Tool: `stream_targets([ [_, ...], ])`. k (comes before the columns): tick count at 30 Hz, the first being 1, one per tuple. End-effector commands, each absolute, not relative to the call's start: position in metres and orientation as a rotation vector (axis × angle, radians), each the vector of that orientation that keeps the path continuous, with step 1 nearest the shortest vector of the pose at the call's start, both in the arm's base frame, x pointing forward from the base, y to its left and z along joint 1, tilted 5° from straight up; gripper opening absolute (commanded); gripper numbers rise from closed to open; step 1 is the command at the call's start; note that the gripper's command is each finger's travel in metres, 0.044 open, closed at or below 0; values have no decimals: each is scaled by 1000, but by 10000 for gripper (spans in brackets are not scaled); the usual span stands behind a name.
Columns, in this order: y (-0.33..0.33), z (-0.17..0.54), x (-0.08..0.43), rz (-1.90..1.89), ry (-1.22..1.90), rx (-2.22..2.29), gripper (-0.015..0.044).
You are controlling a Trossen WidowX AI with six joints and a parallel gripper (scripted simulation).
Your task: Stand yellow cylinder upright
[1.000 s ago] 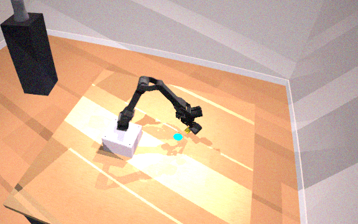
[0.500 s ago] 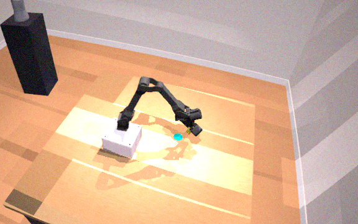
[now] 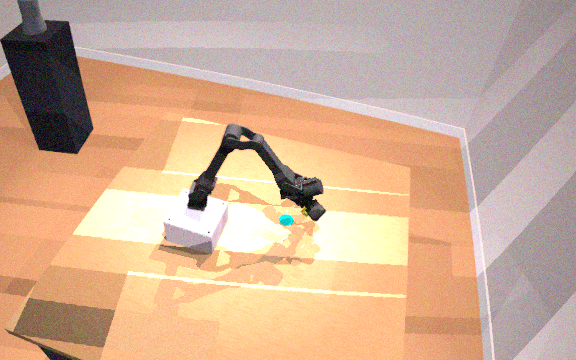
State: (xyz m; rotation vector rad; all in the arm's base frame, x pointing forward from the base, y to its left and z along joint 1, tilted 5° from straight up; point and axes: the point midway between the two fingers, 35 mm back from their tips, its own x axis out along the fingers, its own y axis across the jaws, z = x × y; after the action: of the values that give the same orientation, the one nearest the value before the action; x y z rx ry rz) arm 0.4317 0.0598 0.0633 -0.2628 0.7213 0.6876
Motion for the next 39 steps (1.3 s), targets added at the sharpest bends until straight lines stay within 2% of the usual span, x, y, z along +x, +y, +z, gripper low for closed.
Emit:
stream_targets([
  [1, 58, 63, 432, 690, 697, -240, 105],
  [39, 49, 66, 433, 724, 488, -129, 105],
])
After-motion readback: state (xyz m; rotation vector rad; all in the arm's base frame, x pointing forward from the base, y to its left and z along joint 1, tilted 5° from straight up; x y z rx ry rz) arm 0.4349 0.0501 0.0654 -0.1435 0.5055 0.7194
